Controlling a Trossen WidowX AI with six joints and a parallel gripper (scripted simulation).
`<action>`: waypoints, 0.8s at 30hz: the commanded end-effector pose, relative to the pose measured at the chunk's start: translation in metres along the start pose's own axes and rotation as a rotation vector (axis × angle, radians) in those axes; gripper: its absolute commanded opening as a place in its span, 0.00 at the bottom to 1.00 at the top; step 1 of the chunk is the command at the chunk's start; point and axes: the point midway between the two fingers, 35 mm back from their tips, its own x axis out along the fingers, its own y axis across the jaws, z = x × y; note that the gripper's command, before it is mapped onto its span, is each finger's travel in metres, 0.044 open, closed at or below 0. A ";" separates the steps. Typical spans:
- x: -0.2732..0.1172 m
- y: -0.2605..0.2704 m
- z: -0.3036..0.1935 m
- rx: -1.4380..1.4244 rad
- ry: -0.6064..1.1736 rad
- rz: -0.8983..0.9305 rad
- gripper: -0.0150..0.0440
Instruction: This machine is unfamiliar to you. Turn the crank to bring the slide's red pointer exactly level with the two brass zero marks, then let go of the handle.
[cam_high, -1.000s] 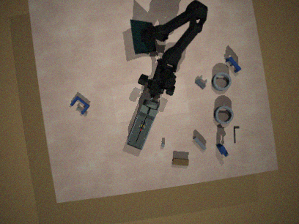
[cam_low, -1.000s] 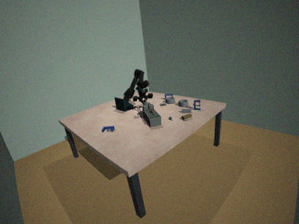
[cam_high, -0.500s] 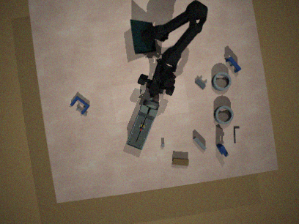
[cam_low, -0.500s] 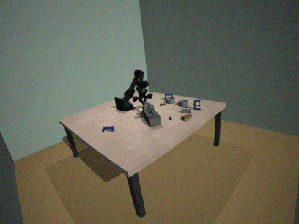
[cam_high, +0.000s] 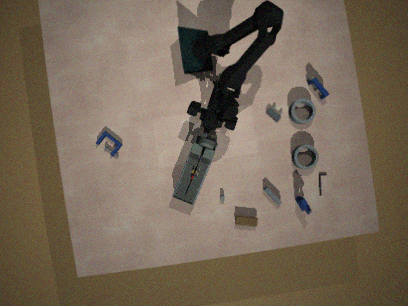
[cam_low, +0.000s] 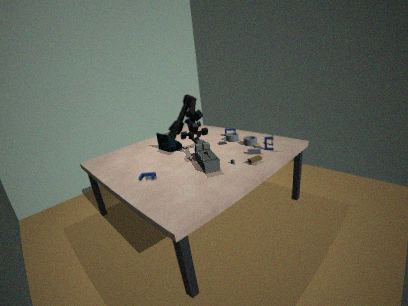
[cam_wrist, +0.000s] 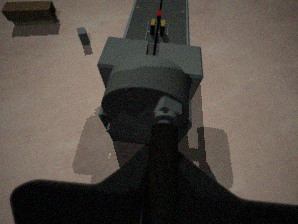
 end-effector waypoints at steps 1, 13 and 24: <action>0.003 -0.008 -0.003 0.008 0.006 -0.024 0.25; 0.006 -0.010 -0.005 0.008 0.006 -0.024 0.25; 0.009 -0.013 -0.008 0.008 0.006 -0.024 0.25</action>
